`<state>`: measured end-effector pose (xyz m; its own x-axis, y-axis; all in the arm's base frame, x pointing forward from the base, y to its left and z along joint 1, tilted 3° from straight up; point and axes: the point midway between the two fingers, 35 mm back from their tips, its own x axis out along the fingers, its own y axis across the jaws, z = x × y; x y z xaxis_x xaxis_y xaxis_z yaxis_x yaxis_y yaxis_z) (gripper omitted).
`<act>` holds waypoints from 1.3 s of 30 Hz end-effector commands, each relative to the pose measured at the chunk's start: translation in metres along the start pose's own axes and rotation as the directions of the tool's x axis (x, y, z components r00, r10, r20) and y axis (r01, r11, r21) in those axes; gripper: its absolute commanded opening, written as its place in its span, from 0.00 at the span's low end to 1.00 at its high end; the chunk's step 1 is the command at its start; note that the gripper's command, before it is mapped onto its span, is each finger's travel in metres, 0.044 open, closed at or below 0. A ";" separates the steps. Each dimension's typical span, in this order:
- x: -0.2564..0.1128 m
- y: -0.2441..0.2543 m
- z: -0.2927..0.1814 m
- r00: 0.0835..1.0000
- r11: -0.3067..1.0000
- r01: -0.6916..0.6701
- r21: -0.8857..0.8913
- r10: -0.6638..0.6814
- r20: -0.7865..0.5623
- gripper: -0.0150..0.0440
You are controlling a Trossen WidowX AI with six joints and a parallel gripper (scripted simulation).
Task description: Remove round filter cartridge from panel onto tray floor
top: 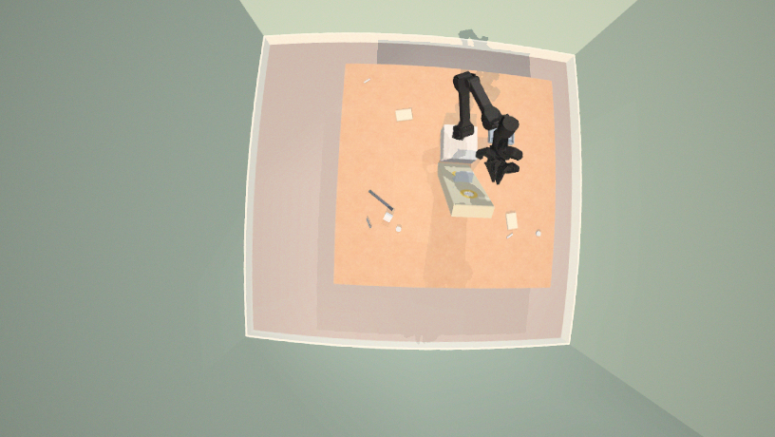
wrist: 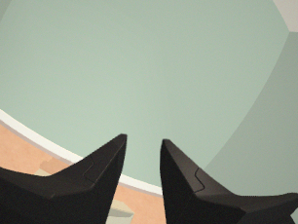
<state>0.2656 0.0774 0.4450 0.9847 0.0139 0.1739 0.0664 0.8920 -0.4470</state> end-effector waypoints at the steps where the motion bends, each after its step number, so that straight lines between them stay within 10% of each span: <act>1: -0.003 0.029 -0.073 0.961 0.743 -0.274 -0.611 0.182 -0.209 0.44; 19: -0.048 0.058 -0.175 0.737 -0.144 -0.524 -0.839 0.416 -0.532 0.44; 39: -0.048 0.058 -0.176 0.735 -0.151 -0.523 -0.839 0.418 -0.534 0.44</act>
<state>0.2512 0.0486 0.2597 0.8432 0.1390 -0.5192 -0.3872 -0.5130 -0.7661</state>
